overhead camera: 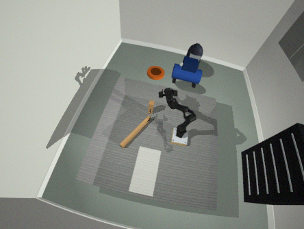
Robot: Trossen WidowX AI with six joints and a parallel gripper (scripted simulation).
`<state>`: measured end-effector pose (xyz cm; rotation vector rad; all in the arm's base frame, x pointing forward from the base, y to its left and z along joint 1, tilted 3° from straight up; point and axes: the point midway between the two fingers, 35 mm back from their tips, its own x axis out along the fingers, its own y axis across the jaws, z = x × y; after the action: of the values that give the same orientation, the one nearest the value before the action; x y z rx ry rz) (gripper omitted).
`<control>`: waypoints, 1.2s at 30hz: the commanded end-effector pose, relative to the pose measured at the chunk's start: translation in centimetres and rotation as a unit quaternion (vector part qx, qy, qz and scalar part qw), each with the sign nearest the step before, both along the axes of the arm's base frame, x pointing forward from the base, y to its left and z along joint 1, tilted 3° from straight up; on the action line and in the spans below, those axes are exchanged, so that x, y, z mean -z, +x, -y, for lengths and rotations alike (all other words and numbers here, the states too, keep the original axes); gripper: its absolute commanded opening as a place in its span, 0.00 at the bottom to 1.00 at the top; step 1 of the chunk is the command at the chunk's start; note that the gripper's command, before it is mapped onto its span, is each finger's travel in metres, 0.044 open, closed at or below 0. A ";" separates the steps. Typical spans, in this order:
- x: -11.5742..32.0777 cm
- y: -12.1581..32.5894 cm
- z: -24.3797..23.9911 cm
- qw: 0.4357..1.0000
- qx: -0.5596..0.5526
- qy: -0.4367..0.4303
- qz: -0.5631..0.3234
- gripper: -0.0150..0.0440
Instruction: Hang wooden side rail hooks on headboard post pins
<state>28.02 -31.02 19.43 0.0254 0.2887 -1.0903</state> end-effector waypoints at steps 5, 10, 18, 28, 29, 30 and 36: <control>6.5 -0.3 -11.1 0.975 -0.215 0.049 0.000 1.00; 10.2 -1.9 -17.7 0.941 -0.329 0.077 0.003 1.00; 12.1 -3.2 -21.0 0.918 -0.386 0.092 0.005 1.00; 12.1 -3.2 -21.0 0.918 -0.386 0.092 0.005 1.00; 12.1 -3.2 -21.0 0.918 -0.386 0.092 0.005 1.00; 12.1 -3.2 -21.0 0.918 -0.386 0.092 0.005 1.00; 12.1 -3.2 -21.0 0.918 -0.386 0.092 0.005 1.00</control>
<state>24.78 -10.09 7.37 0.0837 0.3511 -0.2808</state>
